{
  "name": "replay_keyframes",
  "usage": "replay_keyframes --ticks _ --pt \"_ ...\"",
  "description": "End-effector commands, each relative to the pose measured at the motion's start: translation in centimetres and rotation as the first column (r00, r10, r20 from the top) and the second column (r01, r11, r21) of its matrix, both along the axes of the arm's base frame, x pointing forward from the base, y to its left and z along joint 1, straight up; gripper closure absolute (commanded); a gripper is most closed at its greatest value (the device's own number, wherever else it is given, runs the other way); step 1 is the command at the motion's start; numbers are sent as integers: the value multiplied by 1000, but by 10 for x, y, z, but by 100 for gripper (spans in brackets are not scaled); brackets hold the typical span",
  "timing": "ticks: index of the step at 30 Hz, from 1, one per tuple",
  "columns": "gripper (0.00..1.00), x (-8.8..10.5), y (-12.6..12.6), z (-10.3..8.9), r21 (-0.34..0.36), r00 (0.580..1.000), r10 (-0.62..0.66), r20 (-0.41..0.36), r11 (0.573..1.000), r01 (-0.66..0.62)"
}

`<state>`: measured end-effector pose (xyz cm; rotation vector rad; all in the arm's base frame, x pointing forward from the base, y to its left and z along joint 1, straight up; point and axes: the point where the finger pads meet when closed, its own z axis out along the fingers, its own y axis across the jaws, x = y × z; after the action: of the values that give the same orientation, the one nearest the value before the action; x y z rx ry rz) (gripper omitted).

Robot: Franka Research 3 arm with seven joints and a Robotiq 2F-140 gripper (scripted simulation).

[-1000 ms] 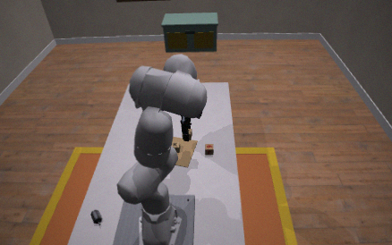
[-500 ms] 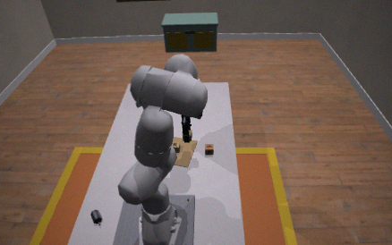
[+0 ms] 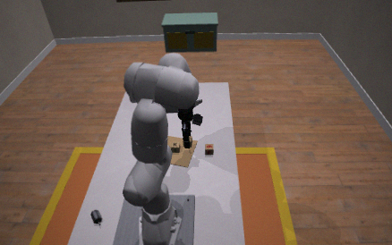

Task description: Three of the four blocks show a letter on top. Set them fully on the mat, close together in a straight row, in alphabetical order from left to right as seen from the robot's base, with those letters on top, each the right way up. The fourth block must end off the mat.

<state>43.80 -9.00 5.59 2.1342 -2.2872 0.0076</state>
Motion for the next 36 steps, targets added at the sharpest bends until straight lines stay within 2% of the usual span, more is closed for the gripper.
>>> replay_keyframes --ticks 1,13,36 --pt "67 9 1 -10 9 1000 27 8 1000 -28" --pt "67 9 1 -49 9 1000 27 8 1000 -28" --pt "67 9 1 -52 9 1000 27 8 1000 -28"
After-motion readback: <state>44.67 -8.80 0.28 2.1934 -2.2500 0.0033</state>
